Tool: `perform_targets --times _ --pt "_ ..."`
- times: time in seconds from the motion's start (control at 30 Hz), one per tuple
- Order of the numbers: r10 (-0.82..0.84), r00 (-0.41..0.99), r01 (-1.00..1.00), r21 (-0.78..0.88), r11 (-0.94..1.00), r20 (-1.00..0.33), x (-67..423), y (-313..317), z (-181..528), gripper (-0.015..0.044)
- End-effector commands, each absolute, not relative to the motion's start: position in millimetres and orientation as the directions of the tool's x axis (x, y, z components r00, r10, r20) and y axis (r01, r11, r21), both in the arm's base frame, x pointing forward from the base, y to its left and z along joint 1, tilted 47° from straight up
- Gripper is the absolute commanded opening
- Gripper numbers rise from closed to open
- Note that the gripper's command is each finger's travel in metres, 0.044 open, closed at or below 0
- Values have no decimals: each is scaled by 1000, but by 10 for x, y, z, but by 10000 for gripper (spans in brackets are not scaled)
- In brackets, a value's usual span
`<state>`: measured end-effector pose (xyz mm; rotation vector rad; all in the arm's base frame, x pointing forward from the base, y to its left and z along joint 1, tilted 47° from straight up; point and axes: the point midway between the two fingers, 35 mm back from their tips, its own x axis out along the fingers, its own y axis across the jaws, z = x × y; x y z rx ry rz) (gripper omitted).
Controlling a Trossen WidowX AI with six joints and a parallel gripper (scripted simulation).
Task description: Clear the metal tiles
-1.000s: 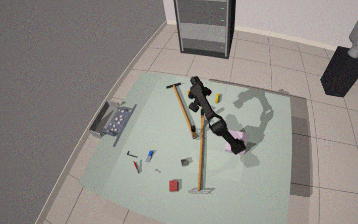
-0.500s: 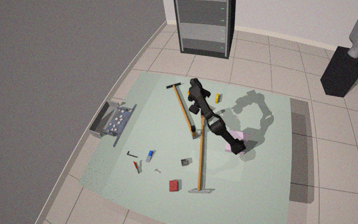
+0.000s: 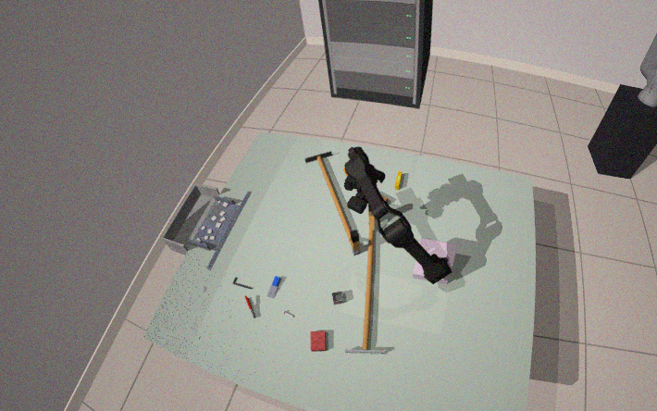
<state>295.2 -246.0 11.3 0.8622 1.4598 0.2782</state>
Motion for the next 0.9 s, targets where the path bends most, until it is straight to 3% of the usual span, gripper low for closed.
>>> perform_targets --times 0.0,0.87 --pt "669 133 309 672 673 -731 2958 -2401 98 0" --pt "701 111 285 698 657 -704 3028 -2117 -153 0"
